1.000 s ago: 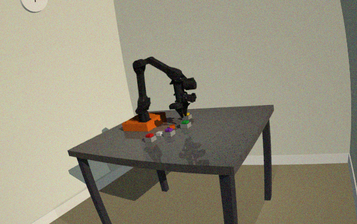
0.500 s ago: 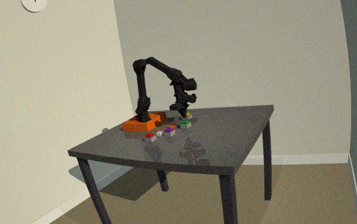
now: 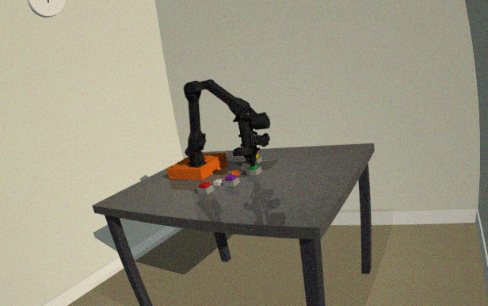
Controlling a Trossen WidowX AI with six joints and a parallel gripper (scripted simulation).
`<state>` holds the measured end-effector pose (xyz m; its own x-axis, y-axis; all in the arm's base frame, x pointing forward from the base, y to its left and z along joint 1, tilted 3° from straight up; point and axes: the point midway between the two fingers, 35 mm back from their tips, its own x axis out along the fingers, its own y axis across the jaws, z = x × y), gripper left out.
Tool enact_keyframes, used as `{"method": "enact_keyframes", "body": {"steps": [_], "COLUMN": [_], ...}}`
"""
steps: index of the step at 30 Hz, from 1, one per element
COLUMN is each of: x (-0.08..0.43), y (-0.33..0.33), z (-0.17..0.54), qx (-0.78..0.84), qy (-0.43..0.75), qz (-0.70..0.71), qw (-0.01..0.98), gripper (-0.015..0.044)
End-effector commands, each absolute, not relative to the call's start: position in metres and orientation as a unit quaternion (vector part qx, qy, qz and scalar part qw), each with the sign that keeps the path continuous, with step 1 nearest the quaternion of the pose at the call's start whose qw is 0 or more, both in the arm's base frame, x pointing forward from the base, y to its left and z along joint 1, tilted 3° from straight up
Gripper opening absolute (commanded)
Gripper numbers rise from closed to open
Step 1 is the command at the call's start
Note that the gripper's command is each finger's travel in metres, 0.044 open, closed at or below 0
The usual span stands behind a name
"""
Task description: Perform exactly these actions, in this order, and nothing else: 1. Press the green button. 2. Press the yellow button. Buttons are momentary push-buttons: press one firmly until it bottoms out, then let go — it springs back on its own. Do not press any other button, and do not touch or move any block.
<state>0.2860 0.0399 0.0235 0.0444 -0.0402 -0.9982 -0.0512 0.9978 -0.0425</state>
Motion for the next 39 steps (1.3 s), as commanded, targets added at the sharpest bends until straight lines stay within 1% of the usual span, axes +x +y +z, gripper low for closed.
{"method": "enact_keyframes", "body": {"steps": [1, 18, 22, 27, 32, 37, 39], "x": [0.285, 0.285, 0.284, 0.284, 0.282, 0.281, 0.277], "y": [0.039, 0.039, 0.041, 0.041, 0.043, 0.046, 0.063], "z": [0.017, 0.017, 0.049, 0.054, 0.111, 0.114, 0.114], "qx": [-0.036, -0.036, -0.035, -0.036, -0.035, -0.036, -0.039], "qy": [0.693, 0.693, 0.693, 0.693, 0.693, 0.693, 0.691], "qz": [0.005, 0.005, 0.005, 0.005, 0.005, 0.005, 0.009], "qw": [0.720, 0.720, 0.720, 0.720, 0.720, 0.720, 0.722], "gripper": [0.0020, 0.0020, 0.0020, 0.0020, 0.0020, 0.0020, 0.0020]}}
